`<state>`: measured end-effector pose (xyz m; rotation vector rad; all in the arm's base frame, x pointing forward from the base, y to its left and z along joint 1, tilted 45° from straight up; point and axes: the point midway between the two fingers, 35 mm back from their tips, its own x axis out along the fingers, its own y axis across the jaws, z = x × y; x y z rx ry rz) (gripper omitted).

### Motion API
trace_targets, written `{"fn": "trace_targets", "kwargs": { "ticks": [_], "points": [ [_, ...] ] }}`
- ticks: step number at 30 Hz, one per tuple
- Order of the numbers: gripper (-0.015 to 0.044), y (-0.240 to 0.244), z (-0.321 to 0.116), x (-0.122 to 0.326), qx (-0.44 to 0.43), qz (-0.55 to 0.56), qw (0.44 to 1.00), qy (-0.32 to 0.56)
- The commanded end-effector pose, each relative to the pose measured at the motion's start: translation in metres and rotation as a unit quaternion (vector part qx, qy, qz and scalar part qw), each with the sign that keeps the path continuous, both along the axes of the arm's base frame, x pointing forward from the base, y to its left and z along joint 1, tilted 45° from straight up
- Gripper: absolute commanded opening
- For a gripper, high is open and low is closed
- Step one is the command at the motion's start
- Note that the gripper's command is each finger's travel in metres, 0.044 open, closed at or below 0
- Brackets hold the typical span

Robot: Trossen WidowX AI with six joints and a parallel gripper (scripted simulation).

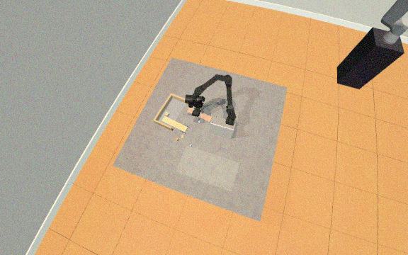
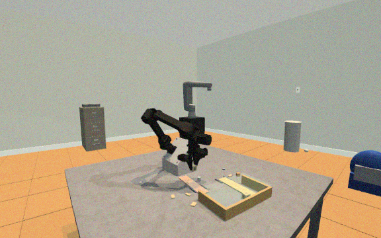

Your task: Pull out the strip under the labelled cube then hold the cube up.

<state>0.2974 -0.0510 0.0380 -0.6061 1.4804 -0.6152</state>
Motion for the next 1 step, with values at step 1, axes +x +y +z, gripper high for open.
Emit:
{"fn": "trace_targets", "kwargs": {
  "ticks": [1],
  "points": [
    [0.0000,0.0005,-0.0002,-0.0003,0.002,-0.002,1.000,-0.001]
  ]
}}
